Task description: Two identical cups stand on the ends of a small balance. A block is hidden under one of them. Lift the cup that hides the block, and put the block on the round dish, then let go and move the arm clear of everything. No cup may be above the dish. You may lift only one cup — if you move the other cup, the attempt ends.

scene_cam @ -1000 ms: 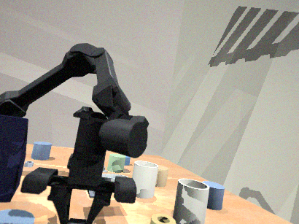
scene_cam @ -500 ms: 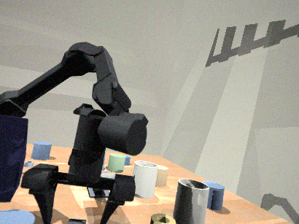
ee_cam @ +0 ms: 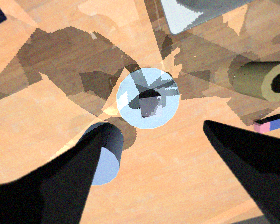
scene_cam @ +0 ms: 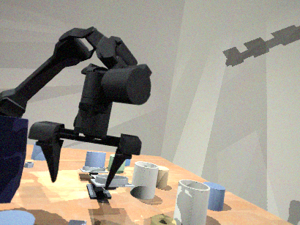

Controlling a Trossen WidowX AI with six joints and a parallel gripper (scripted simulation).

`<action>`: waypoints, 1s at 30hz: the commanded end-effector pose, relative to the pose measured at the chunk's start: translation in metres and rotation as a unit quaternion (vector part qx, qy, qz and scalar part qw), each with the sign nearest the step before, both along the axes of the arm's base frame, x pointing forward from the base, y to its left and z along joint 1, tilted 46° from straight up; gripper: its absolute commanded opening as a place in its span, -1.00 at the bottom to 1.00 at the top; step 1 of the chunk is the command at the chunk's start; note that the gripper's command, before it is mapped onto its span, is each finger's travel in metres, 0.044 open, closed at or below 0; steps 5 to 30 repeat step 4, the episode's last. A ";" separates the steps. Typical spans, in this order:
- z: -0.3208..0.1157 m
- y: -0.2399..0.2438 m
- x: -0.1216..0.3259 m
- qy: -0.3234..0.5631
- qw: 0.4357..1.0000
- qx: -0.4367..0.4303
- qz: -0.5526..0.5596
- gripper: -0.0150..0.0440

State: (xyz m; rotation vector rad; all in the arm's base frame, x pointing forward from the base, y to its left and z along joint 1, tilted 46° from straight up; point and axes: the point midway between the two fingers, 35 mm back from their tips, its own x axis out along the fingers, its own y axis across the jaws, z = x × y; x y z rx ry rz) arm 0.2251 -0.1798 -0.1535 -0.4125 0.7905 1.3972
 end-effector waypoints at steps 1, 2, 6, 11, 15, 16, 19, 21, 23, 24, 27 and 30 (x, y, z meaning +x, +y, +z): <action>0.011 -0.012 0.002 -0.006 1.000 -0.008 0.000 1.00; 0.011 -0.012 0.002 -0.006 1.000 -0.008 0.000 1.00; 0.011 -0.012 0.002 -0.006 1.000 -0.008 0.000 1.00; 0.011 -0.012 0.002 -0.006 1.000 -0.008 0.000 1.00; 0.011 -0.012 0.002 -0.006 1.000 -0.008 0.000 1.00; 0.011 -0.012 0.002 -0.006 1.000 -0.008 0.000 1.00; 0.011 -0.012 0.002 -0.006 1.000 -0.008 0.000 1.00; 0.011 -0.012 0.002 -0.006 1.000 -0.008 0.000 1.00; 0.011 -0.012 0.002 -0.006 1.000 -0.008 0.000 1.00; 0.011 -0.012 0.002 -0.006 1.000 -0.008 0.000 1.00; 0.011 -0.012 0.002 -0.006 1.000 -0.008 0.000 1.00; 0.011 -0.012 0.002 -0.006 1.000 -0.008 0.000 1.00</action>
